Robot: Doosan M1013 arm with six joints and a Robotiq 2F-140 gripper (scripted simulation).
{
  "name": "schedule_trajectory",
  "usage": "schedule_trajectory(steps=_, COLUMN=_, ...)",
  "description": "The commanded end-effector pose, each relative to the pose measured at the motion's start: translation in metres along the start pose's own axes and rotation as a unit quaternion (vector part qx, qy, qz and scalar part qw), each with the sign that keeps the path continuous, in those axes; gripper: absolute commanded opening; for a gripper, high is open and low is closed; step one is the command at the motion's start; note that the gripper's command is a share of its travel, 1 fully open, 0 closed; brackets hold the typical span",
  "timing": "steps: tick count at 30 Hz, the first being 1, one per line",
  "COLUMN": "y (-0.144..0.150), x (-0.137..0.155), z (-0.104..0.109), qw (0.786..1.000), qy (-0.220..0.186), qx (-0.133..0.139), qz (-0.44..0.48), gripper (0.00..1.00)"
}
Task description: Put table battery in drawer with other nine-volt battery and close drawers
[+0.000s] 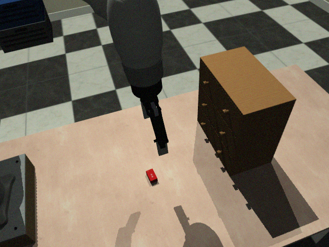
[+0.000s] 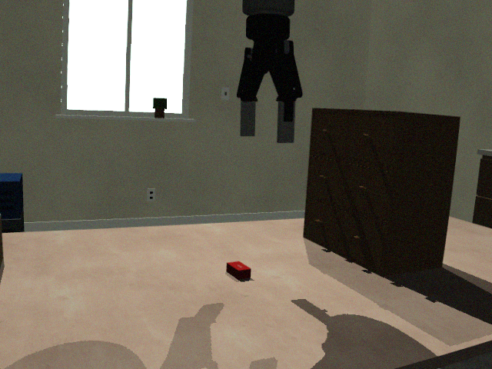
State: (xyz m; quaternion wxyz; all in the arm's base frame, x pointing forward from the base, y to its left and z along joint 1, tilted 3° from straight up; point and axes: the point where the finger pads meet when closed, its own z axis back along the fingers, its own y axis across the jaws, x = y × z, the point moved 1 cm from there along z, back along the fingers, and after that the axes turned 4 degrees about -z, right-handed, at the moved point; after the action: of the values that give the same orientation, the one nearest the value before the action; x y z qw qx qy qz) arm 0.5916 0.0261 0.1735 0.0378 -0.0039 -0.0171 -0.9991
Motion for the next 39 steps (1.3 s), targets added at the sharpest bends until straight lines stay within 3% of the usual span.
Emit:
schedule_trajectory(steps=1, y=0.001, x=0.0, z=-0.008, qw=1.0, qy=0.024, qx=-0.002, qz=0.001, gripper=1.0)
schedule_trajectory(steps=5, y=0.0, x=-0.007, z=-0.017, qw=0.997, qy=0.075, qx=-0.005, qz=0.001, gripper=1.0)
schedule_trajectory(steps=7, y=0.0, x=-0.007, z=-0.017, qw=0.997, qy=0.075, qx=-0.005, qz=0.001, gripper=1.0)
schedule_trajectory(steps=12, y=-0.001, x=-0.021, z=-0.033, qw=0.986, qy=0.167, qx=-0.012, qz=0.001, gripper=1.0)
schedule_trajectory(steps=17, y=-0.002, x=-0.037, z=-0.053, qw=0.961, qy=0.276, qx=-0.02, qz=0.001, gripper=1.0)
schedule_trajectory(steps=19, y=-0.003, x=-0.041, z=-0.058, qw=0.954, qy=0.3, qx=-0.022, qz=0.001, gripper=1.0)
schedule_trajectory(steps=39, y=-0.005, x=-0.051, z=-0.072, qw=0.928, qy=0.371, qx=-0.029, qz=0.002, gripper=1.0)
